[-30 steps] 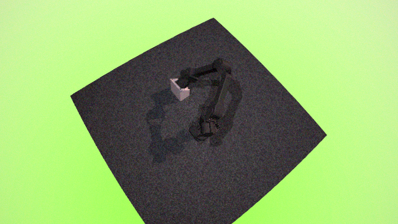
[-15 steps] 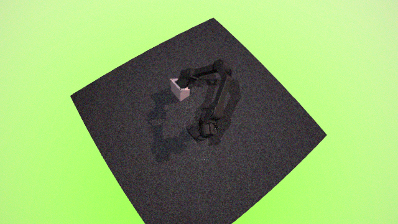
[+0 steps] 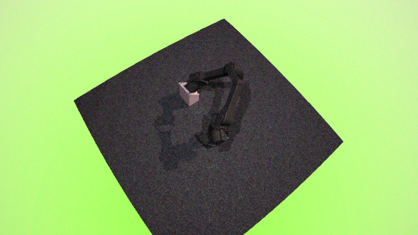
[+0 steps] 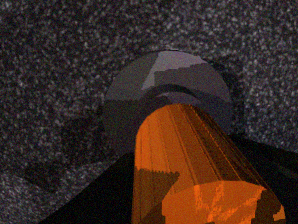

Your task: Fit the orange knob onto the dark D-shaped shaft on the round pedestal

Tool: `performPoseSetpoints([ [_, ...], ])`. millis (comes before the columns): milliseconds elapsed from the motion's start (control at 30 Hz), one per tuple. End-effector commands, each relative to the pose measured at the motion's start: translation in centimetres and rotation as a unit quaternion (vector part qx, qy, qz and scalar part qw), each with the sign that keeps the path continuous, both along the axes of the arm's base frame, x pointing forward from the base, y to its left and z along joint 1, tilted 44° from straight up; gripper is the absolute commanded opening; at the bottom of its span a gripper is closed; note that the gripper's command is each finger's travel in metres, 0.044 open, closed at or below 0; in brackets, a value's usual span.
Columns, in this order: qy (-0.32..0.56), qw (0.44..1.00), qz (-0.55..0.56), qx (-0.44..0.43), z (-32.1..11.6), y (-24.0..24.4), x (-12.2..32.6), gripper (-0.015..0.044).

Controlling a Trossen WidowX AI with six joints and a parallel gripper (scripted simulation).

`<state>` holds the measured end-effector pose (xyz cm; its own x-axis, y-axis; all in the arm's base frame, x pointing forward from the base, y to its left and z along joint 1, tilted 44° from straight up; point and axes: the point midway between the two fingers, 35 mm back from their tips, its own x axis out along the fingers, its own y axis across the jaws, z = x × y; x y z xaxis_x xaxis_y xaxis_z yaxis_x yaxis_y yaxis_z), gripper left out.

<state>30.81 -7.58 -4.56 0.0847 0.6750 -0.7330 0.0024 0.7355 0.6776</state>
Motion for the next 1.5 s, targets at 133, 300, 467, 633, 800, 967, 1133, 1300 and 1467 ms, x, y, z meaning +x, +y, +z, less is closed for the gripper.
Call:
performPoseSetpoints([
  [133,0.001,1.0,-0.001,0.0,-0.06,0.11,-0.21,0.0],
  [300,0.001,1.0,-0.001,0.0,0.04,0.02,-0.23,0.0],
  [467,0.001,1.0,-0.001,0.0,0.4,-0.25,-0.27,0.0],
  [633,-0.041,0.998,0.045,-0.005,0.43,-0.29,-0.22,0.0],
  [800,-0.069,0.995,0.076,-0.008,0.25,-0.26,0.11,0.0],
  [967,-0.069,0.995,0.076,-0.008,0.03,-0.32,0.28,0.0],
  [1133,-0.069,0.995,0.076,-0.008,-0.12,-0.16,0.27,0.0],
  [1300,-0.069,0.995,0.076,-0.008,-0.11,-0.2,0.27,0.0],
  [1467,-0.069,0.995,0.076,-0.008,-0.13,-0.14,0.23,0.0],
])
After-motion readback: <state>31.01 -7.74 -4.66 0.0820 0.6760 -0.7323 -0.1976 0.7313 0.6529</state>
